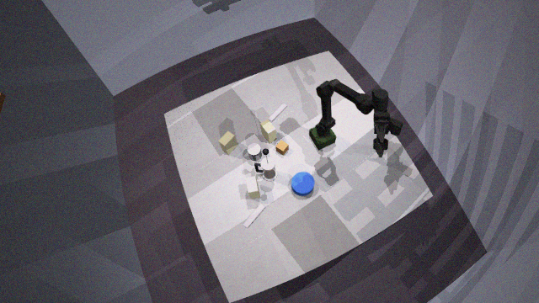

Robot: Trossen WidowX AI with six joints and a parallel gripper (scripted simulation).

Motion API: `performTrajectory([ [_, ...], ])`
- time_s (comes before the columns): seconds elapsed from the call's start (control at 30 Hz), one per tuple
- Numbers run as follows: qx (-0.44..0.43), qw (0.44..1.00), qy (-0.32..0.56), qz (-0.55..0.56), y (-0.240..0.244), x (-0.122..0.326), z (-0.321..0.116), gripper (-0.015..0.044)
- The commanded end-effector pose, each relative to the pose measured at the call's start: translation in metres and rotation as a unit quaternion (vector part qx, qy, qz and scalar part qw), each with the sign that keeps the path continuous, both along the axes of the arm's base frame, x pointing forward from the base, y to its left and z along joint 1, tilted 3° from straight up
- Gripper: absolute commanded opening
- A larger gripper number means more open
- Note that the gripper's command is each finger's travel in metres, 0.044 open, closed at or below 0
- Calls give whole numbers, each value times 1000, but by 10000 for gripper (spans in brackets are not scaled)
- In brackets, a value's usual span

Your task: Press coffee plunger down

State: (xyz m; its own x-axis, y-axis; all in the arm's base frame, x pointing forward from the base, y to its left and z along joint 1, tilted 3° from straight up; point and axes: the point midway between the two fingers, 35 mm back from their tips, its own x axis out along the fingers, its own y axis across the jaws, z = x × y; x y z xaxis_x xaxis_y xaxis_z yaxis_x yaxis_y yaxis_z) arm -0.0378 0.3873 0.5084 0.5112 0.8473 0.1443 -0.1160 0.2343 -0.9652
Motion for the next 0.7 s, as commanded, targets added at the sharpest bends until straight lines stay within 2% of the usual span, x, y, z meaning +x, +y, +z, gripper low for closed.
performTrajectory([
  [0.0,1,1000,2,-1,0,3,0,426],
  [0.13,9,999,32,-21,0,40,-8,440],
  [0.33,31,989,124,-76,-17,133,-36,440],
  [0.67,97,930,300,-190,-101,261,-94,440],
])
